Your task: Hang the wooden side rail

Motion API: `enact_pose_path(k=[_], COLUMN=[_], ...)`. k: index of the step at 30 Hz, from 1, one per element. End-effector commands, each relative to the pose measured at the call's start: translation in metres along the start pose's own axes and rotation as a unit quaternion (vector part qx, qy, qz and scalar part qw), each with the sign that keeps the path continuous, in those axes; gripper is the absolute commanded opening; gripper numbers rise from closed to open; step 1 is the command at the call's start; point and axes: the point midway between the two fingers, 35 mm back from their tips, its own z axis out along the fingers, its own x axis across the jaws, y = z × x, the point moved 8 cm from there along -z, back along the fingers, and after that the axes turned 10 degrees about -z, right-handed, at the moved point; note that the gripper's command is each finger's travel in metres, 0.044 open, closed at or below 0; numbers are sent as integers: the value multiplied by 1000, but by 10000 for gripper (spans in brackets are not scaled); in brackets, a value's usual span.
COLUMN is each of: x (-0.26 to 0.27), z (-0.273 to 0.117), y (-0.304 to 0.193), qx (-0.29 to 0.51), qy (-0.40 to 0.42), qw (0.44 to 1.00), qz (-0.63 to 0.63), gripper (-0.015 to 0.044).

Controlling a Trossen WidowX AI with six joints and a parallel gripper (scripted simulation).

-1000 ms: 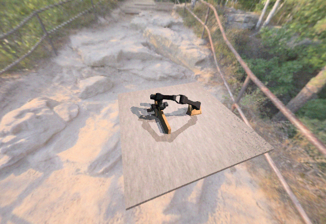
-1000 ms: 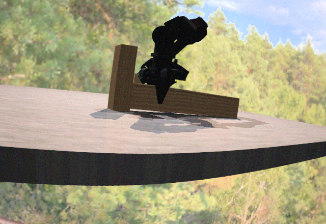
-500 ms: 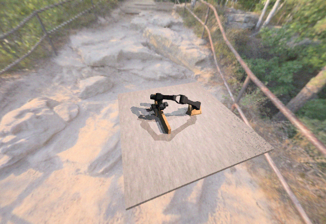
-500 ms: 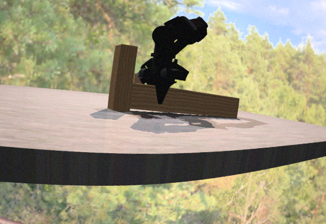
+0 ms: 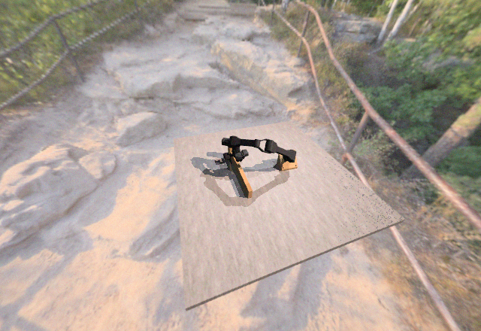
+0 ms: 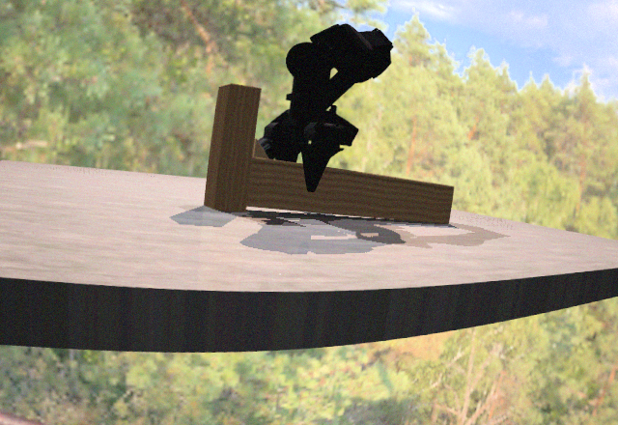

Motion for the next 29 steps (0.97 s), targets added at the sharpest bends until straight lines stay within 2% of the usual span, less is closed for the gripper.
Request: enact_pose_path(k=[1,7,13,29], x=[0,-1,-5,-6], z=[-27,-29,-28,-30], y=[0,2,30,27], qx=[5,5,5,7], qy=[-3,-3,-3,-4], qw=[1000,1000,1000,1000], qz=[-3,-3,-2,-6], gripper=[440,440,440,440])
